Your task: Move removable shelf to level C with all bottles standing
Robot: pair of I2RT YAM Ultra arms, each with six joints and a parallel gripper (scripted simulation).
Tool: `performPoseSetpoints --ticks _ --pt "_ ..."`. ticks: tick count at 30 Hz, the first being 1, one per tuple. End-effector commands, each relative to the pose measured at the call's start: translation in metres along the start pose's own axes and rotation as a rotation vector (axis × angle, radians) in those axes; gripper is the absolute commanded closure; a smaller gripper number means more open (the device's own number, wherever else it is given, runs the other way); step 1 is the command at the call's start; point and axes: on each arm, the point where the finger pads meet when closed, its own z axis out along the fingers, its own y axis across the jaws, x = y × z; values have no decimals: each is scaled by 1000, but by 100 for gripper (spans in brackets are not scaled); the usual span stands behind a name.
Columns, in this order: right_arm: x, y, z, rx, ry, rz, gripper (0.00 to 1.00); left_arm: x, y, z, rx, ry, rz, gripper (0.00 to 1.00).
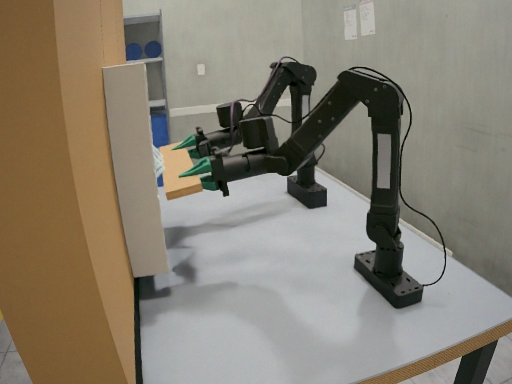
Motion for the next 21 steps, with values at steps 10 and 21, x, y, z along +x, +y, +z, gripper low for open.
performPoseSetpoints --ticks 10,21 --pt "1 -45 0 155 9 12 100 6 33 -1 -115 29 -12 100" --pt "1 -43 0 155 9 12 100 6 31 -1 -115 29 -12 100"
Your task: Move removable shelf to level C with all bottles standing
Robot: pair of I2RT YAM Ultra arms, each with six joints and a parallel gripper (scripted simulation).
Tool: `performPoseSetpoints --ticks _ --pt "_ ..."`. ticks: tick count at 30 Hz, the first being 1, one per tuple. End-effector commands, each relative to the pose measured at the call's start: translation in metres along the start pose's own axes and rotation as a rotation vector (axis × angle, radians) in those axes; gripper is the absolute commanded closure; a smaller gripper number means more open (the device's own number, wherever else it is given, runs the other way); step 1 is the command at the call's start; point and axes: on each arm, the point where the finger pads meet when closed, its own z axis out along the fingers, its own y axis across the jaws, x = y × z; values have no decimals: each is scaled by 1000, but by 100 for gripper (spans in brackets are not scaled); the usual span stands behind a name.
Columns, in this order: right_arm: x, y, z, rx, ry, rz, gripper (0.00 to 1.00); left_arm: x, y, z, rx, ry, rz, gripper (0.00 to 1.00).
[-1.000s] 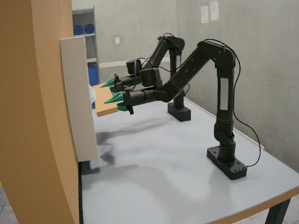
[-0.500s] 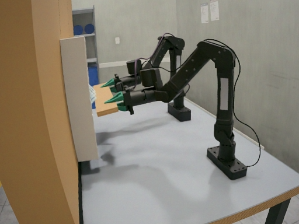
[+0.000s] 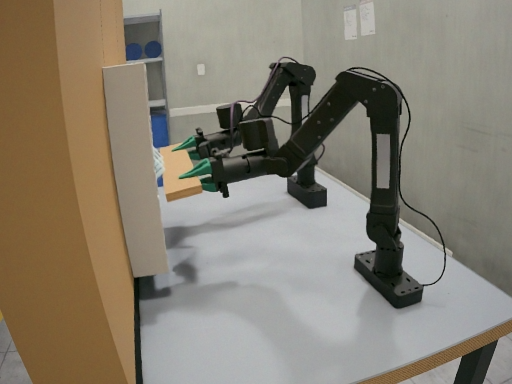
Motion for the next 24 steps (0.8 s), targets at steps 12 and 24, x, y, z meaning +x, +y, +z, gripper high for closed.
performPoseSetpoints --ticks 12,24 --pt "2 -47 -1 153 9 13 100 5 36 -1 -113 26 -14 100" --pt "2 -58 -2 153 9 13 100 6 47 -3 -113 26 -14 100"
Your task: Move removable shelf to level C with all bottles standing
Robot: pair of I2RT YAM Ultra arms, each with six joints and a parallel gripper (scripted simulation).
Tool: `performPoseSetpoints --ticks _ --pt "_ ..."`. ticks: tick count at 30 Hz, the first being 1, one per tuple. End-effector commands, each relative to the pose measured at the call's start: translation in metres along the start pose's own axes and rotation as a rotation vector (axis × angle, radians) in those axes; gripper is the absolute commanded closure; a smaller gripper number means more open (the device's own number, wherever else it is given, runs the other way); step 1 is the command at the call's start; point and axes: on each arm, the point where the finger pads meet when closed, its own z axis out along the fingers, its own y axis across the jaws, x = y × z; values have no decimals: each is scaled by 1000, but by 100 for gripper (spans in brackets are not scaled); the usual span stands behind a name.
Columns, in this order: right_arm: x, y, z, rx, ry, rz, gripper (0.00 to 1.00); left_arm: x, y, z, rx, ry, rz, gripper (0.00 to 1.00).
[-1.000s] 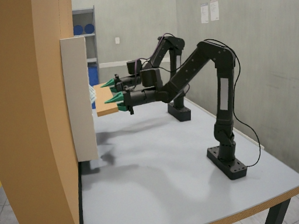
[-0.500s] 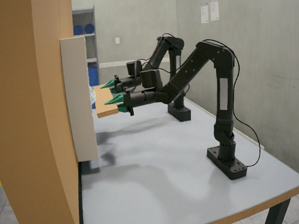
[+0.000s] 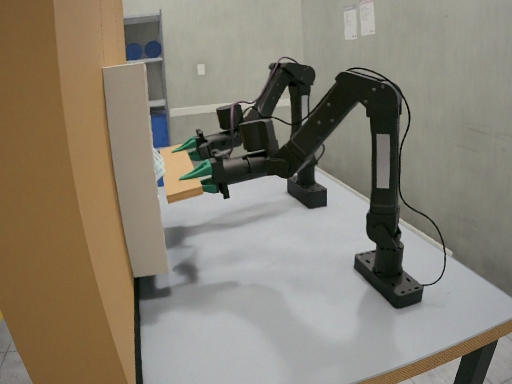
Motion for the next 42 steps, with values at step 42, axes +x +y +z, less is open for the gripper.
performPoseSetpoints --ticks 42 --pt "3 -113 -11 158 11 14 100 6 104 -9 -118 27 -18 100"
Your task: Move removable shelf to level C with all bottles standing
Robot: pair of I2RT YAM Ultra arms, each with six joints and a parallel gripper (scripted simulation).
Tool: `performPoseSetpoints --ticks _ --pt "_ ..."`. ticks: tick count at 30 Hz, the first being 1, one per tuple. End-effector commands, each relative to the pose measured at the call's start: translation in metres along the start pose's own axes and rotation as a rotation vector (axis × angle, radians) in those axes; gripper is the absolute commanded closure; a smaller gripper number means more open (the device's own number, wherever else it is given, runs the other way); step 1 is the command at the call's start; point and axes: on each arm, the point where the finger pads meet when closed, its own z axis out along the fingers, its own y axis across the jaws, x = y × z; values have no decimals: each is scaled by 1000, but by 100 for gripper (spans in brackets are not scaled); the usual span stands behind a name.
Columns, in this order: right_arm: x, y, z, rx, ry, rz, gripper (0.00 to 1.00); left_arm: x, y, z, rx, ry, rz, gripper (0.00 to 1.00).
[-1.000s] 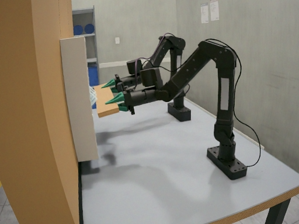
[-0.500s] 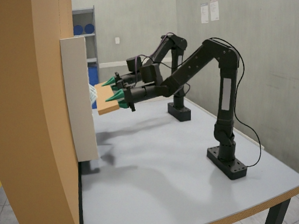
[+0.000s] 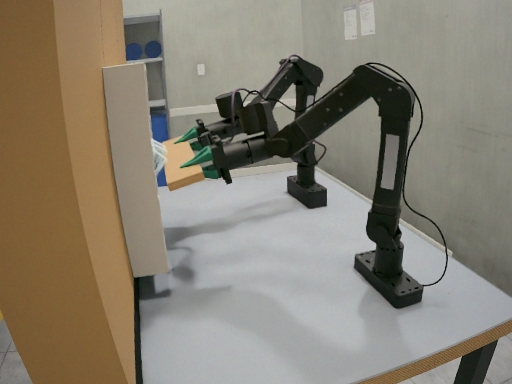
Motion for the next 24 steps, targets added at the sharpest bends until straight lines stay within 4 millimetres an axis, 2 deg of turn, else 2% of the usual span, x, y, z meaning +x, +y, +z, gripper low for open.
performPoseSetpoints --ticks 1,9,24 --pt "1 -91 -6 228 7 12 100 9 79 -5 -183 36 -35 100" --pt "1 -100 -8 228 7 12 100 9 91 -8 -183 36 -35 100" --pt "1 -100 -8 228 7 12 100 10 96 -9 -183 36 -35 100"
